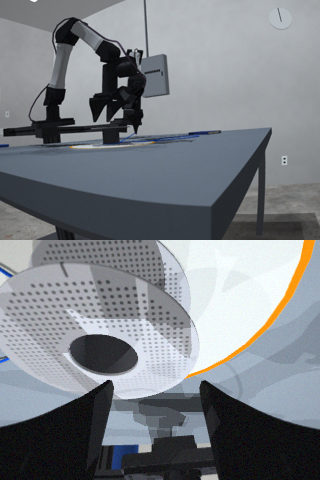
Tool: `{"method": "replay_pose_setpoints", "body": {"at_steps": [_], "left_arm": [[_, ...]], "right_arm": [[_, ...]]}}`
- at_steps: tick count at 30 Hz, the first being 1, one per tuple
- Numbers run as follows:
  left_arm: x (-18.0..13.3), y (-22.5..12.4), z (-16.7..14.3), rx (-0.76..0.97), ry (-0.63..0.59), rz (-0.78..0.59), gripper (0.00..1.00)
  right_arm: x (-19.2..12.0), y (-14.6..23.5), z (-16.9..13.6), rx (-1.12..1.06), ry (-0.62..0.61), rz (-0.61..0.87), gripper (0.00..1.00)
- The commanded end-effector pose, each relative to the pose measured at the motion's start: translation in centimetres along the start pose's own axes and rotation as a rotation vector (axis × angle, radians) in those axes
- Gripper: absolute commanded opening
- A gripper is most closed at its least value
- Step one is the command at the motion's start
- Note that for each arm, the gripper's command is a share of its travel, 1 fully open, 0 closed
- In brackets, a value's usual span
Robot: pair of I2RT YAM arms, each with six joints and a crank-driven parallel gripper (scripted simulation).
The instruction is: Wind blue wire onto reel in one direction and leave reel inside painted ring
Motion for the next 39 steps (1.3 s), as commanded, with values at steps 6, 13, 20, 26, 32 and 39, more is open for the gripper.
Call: {"method": "replay_pose_setpoints", "body": {"at_steps": [6,13,20,26,32,39], "left_arm": [[-0.9,0.2,0.8,0.003,-0.061,0.005,0.0],[-0.9,0.2,0.8,0.003,-0.061,0.005,0.0],[-0.9,0.2,0.8,0.003,-0.061,0.005,0.0],[-0.9,0.2,0.8,0.003,-0.061,0.005,0.0],[-0.9,0.2,0.8,0.003,-0.061,0.005,0.0],[-0.9,0.2,0.8,0.003,-0.061,0.005,0.0]], "right_arm": [[-0.7,2.2,-1.7,0.6,-0.027,0.02,0.77],[-0.5,3.3,-4.2,0.994,-0.004,0.026,0.77],[-0.3,3.6,-4.6,1.362,-0.031,0.036,0.77],[-0.1,3.5,-4.6,1.362,-0.031,0.036,0.77],[1.8,3.4,-4.2,1.362,-0.031,0.036,0.77],[4.2,3.4,-4.1,1.362,-0.031,0.036,0.77]]}}
Point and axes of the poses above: on each arm, the point where the finger pads meet when closed, its own x axis out along the fingers, its own y axis across the jaws, z = x × y, the point moved 8 cm from there along -x, back along the fingers, and after that the axes turned 2 degrees about -x, right-handed, at the moved point
